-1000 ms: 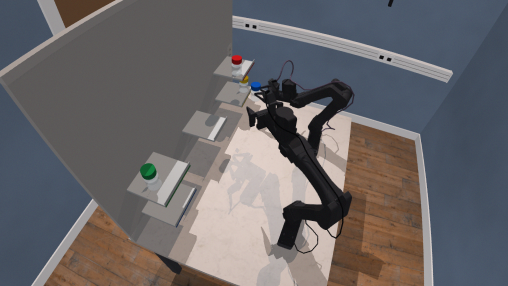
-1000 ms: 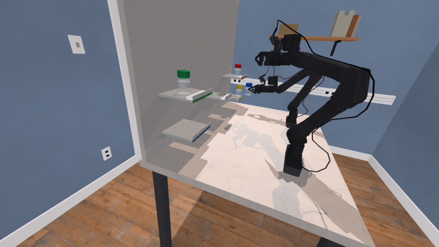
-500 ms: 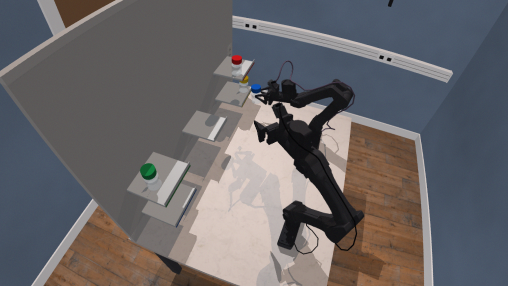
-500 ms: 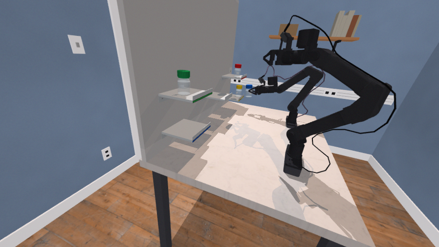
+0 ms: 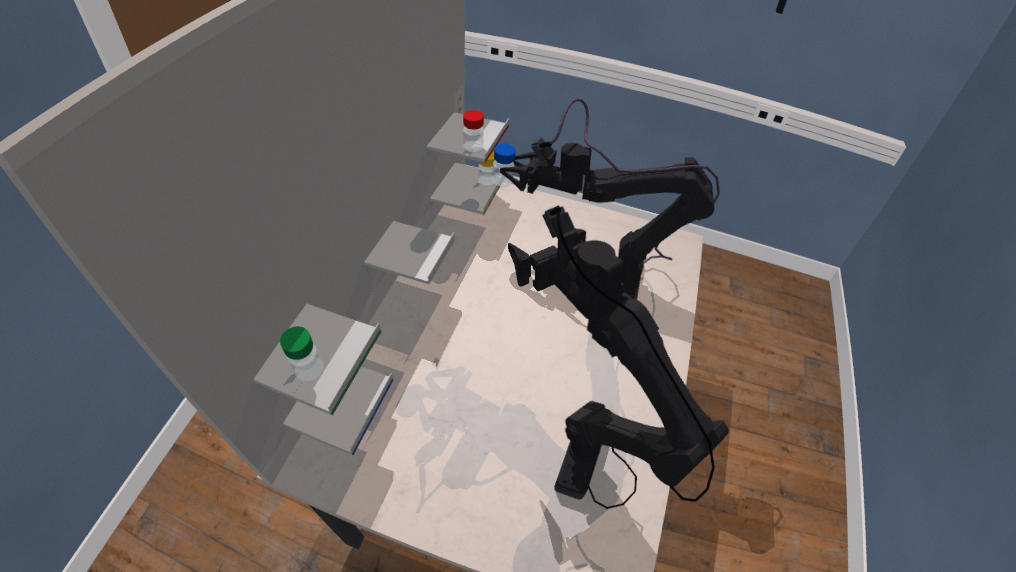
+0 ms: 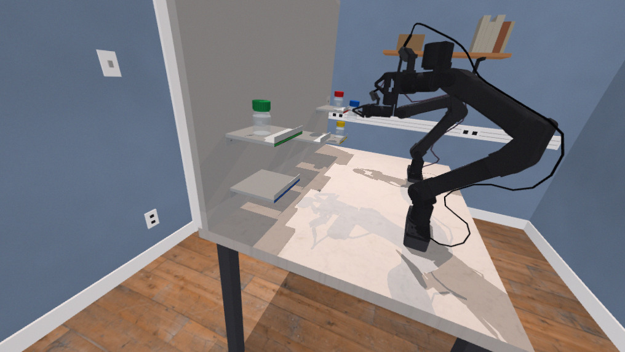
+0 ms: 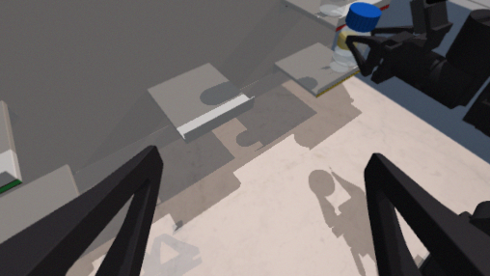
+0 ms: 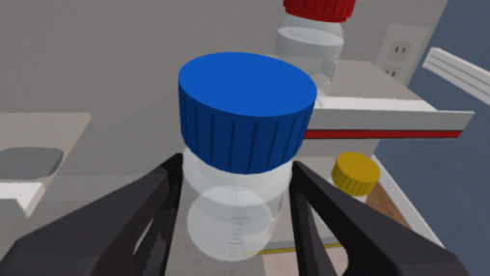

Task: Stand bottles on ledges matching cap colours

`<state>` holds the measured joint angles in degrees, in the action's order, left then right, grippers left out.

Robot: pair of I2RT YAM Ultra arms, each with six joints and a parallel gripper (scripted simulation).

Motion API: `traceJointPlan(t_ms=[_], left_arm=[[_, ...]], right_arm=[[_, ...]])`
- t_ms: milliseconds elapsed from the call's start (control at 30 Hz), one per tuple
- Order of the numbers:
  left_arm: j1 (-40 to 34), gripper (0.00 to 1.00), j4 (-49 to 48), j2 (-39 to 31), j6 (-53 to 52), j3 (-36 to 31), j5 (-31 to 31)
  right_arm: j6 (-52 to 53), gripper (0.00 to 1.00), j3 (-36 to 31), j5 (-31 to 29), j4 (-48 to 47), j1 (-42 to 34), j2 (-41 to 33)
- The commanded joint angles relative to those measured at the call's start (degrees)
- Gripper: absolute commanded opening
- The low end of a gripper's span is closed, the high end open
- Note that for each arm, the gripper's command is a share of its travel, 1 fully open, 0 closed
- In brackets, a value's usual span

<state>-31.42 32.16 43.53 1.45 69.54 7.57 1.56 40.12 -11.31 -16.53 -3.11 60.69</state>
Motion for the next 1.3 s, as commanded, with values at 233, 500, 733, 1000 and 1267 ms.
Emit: traceJointPlan(t_ms=[233,500,733,1000,1267], left_arm=[[0.50,1.00,0.21,-0.23,-0.45,1.53,0.61],[0.22,1.00,0.23,-0.04,-0.13,0.92,0.21],[0.22,1.00,0.23,-0.04,-0.13,0.92,0.21],[0.22,1.00,0.23,-0.04,-0.13,0.92,0.21],[0.22,1.00,0.23,-0.04,-0.13,0.92,0.21]], right_arm=[[4.42,0.50,9.10,-27.22,-2.16,-25.10,12.78],[5.92,0.50,20.93,-37.45,-1.76,-39.00,27.04],[8.24,0.50,28.17,-39.39,3.97,-41.89,32.66],[6.95,0.50,29.38,-35.89,2.52,-41.53,32.14],[2.81,0.50,24.21,-23.94,-1.90,-39.03,28.70]])
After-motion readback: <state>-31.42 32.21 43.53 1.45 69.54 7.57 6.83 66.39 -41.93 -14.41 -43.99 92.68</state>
